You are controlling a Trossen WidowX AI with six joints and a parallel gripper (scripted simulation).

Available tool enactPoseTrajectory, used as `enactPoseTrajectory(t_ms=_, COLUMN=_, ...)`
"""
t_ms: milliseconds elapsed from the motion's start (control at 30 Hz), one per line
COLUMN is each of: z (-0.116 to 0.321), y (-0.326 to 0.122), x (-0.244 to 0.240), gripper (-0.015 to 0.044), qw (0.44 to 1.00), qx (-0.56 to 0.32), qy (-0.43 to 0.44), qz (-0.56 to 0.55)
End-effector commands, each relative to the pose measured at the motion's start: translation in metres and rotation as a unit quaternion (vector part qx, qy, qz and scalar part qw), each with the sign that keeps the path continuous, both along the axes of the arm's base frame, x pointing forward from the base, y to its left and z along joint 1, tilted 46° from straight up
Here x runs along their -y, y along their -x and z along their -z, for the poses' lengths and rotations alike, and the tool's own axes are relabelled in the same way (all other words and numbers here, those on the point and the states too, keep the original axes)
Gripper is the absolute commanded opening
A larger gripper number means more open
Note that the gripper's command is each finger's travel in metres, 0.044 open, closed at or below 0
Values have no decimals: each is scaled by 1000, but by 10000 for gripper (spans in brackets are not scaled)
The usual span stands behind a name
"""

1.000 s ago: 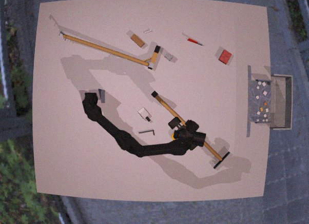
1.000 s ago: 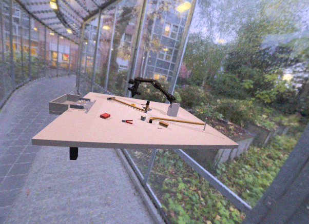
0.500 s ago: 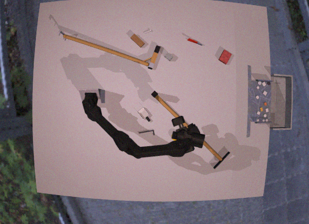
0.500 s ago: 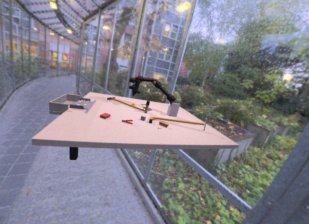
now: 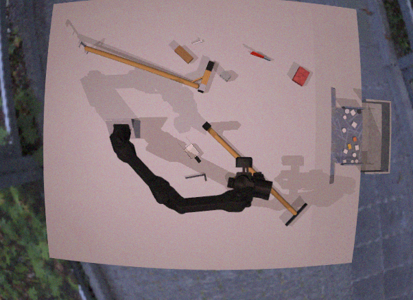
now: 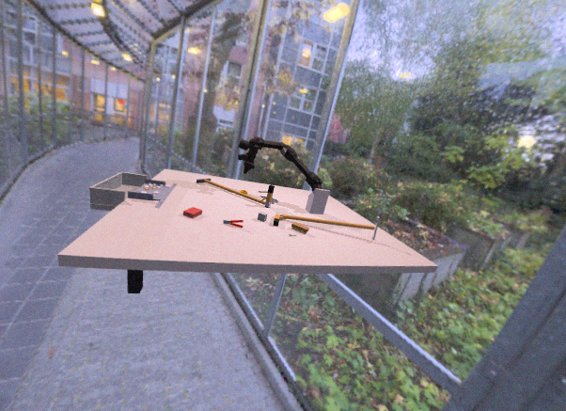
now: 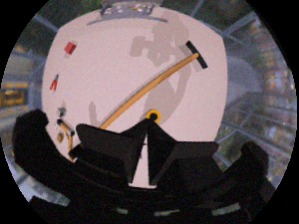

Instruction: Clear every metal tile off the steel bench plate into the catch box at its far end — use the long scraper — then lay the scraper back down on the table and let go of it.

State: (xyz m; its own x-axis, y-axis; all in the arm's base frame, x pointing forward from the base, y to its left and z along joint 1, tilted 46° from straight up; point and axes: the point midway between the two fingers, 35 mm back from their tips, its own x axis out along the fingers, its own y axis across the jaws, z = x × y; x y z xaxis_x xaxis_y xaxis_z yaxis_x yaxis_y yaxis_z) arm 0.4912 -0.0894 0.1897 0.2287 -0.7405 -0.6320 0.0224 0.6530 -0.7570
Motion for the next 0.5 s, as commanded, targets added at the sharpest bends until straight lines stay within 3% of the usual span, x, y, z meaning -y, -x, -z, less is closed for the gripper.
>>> enactPoseTrajectory(t_ms=0, z=-2, y=3, x=-1, gripper=0, qw=999, qx=34, qy=-8, qz=30)
enactPoseTrajectory(t_ms=467, z=-12, y=8, x=-7, gripper=0, qw=985, qx=134, qy=-36, qz=106)
